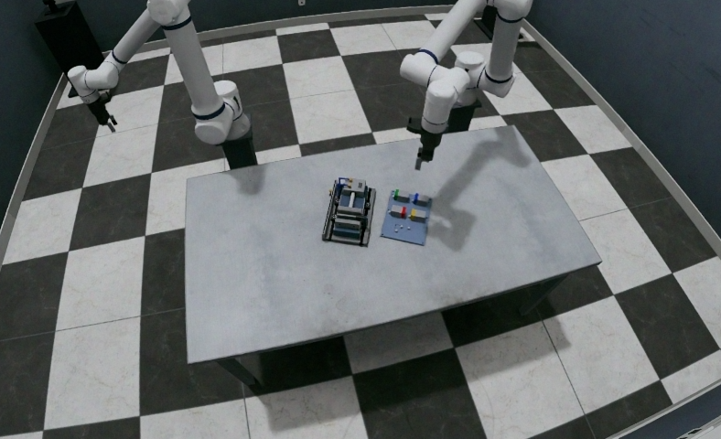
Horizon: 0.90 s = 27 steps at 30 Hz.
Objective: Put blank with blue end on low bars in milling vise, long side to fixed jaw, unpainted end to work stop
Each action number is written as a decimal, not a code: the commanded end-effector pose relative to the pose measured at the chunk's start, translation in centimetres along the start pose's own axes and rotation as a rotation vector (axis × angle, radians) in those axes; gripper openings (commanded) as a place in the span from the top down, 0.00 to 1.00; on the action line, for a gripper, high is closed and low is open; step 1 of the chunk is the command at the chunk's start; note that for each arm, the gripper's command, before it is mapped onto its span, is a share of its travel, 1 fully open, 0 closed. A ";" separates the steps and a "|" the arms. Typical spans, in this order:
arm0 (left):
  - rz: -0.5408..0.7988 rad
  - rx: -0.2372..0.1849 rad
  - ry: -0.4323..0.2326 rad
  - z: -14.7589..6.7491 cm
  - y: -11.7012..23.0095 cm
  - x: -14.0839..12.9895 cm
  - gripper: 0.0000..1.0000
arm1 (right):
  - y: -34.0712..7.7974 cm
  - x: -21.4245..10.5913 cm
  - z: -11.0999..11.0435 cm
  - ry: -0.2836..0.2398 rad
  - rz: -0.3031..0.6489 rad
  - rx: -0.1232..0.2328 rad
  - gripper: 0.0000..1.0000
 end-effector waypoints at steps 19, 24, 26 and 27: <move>0.000 0.002 0.000 -0.1 -0.9 -4.9 0.00 | 0.0 -0.1 -0.1 -0.002 0.000 0.000 0.00; 0.000 0.002 0.000 -0.1 -0.9 -5.0 0.00 | 0.0 -0.1 -0.1 -0.002 0.000 0.000 0.00; 0.000 0.002 0.000 -0.1 -0.9 -5.0 0.00 | 0.0 -0.1 -0.1 -0.002 0.000 0.000 0.00; 0.000 0.002 0.000 -0.1 -0.9 -5.0 0.00 | 0.0 -0.1 -0.1 -0.002 0.000 0.000 0.00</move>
Point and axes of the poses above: on each arm, the point where the finger pads meet when closed, its own z axis out along the fingers, its own y axis across the jaws, x = y × z, the point moved 5 cm from there along -z, back along the fingers, and after that the axes turned 13 degrees about z, right-handed, at the moved point
